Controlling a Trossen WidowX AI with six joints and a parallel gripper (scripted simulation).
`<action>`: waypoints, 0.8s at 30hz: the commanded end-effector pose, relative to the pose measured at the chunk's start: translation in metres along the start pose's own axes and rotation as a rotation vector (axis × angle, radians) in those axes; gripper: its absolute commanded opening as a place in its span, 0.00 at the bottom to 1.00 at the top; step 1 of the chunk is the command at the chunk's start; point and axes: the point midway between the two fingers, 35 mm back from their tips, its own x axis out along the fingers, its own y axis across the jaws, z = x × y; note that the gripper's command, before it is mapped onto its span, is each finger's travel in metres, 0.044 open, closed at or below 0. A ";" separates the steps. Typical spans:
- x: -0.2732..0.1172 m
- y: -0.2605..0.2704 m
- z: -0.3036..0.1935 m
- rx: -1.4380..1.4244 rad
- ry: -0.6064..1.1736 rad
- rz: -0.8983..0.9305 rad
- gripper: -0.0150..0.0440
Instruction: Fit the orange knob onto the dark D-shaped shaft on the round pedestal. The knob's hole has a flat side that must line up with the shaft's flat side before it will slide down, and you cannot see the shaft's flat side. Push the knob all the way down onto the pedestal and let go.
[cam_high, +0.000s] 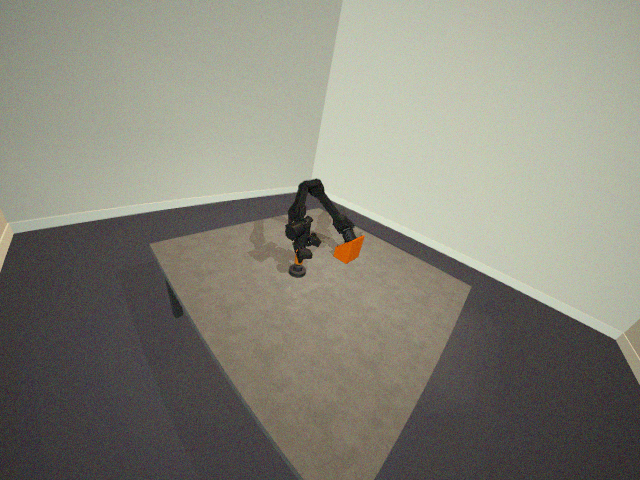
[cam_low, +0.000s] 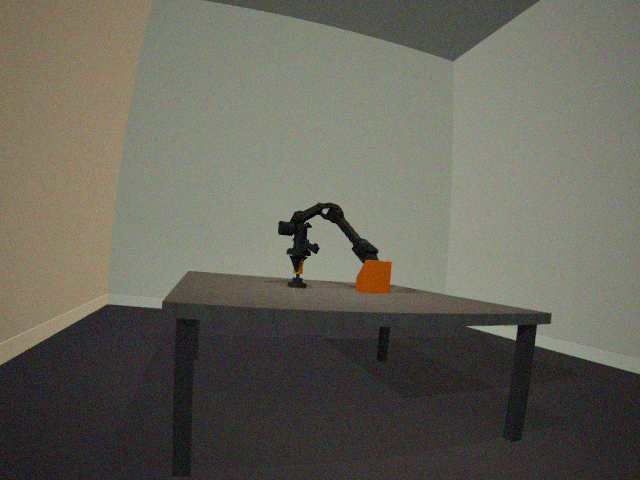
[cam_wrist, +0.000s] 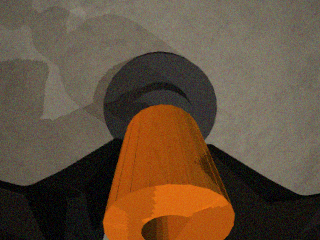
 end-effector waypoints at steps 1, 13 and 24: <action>0.001 0.000 0.001 -0.010 0.005 -0.004 0.25; 0.004 0.000 0.001 -0.009 0.005 -0.003 0.25; 0.012 0.001 0.002 -0.004 0.005 -0.003 0.25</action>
